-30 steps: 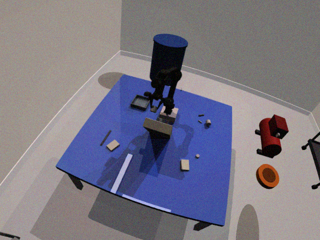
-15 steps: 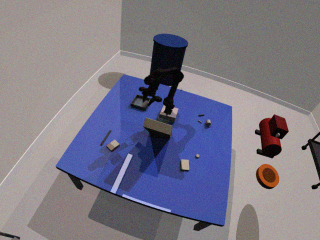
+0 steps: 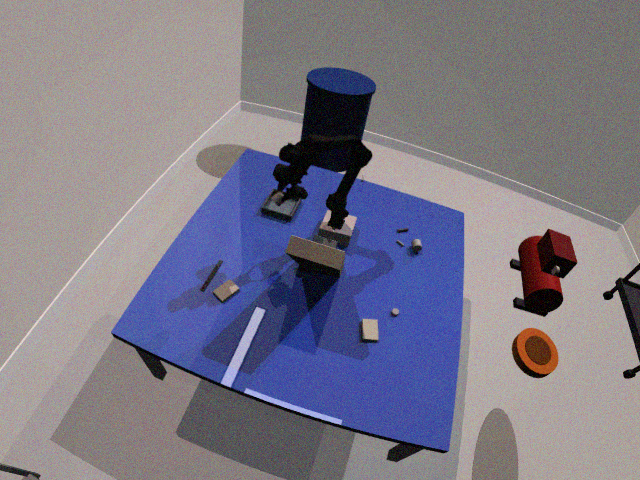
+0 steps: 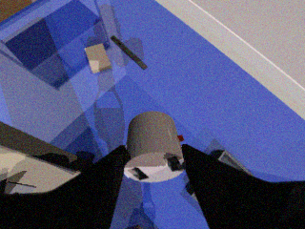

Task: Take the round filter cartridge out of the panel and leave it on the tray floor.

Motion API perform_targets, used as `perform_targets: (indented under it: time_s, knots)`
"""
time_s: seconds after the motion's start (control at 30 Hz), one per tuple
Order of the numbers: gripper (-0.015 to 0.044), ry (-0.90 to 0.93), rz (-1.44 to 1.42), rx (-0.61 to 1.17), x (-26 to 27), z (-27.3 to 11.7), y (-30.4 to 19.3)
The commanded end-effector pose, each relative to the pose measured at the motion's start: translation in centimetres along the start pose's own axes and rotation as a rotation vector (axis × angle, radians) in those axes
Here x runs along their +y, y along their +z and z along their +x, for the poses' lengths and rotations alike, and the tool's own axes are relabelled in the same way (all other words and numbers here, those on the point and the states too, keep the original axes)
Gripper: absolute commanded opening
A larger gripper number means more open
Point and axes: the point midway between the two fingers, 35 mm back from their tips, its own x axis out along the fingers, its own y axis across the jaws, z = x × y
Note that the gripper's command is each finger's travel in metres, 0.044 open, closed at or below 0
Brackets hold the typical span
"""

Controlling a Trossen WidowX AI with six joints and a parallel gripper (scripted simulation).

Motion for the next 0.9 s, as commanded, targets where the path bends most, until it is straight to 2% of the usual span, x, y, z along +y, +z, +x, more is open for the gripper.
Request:
perform_targets:
  time_s: [0.0,0.3,0.47,0.87]
  knots:
    - [0.0,-0.054,0.087,-0.009,-1.9,0.1,-0.3]
    - [0.0,-0.176,0.287,-0.015,-6.4,0.2,-1.5]
    - [0.0,-0.186,0.304,-0.015,-6.8,0.3,-1.7]
    - [0.0,-0.27,0.451,-0.013,-11.2,2.9,-4.4]
